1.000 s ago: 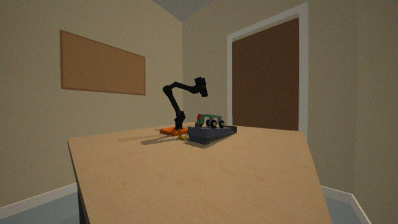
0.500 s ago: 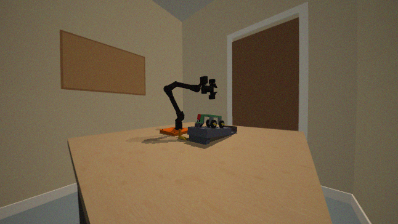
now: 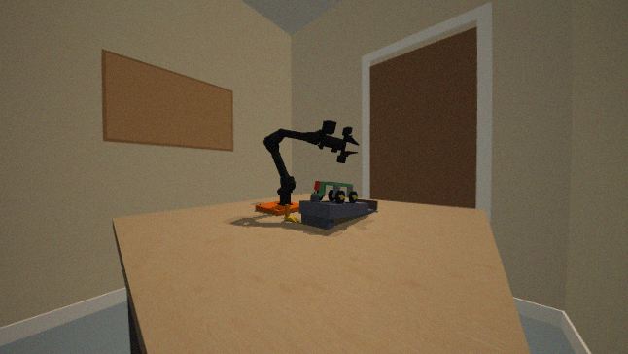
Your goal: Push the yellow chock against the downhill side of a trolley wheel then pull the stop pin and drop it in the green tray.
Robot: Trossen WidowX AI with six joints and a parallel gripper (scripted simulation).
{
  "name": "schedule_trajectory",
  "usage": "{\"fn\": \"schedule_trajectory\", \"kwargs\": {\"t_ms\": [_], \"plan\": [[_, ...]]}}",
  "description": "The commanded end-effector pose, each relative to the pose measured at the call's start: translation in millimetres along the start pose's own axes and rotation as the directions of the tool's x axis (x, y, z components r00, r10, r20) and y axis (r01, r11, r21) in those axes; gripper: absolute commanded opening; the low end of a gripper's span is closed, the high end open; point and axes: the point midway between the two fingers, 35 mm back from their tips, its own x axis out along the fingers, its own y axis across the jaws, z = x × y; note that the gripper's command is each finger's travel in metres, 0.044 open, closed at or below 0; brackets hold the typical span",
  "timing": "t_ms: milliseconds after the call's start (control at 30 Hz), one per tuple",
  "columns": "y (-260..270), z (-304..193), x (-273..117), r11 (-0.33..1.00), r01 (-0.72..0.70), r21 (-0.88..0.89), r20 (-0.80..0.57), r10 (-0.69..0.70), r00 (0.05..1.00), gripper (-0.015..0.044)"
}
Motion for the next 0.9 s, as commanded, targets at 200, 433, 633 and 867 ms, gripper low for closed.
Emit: {"fn": "schedule_trajectory", "kwargs": {"t_ms": [200,433,633,867], "plan": [[29.0,-88.7,-38.8,0.990,-0.118,0.078,-0.305,0.136,0.943,0.0190],[57.1,-139.9,-82.5,0.964,-0.200,0.176,-0.481,0.261,0.837,0.0190],[85.2,-174.4,-130.6,0.921,-0.261,0.289,-0.595,0.386,0.705,0.0190],[121.6,-193.6,-190.3,0.832,-0.304,0.464,-0.640,0.552,0.534,0.0190]]}}
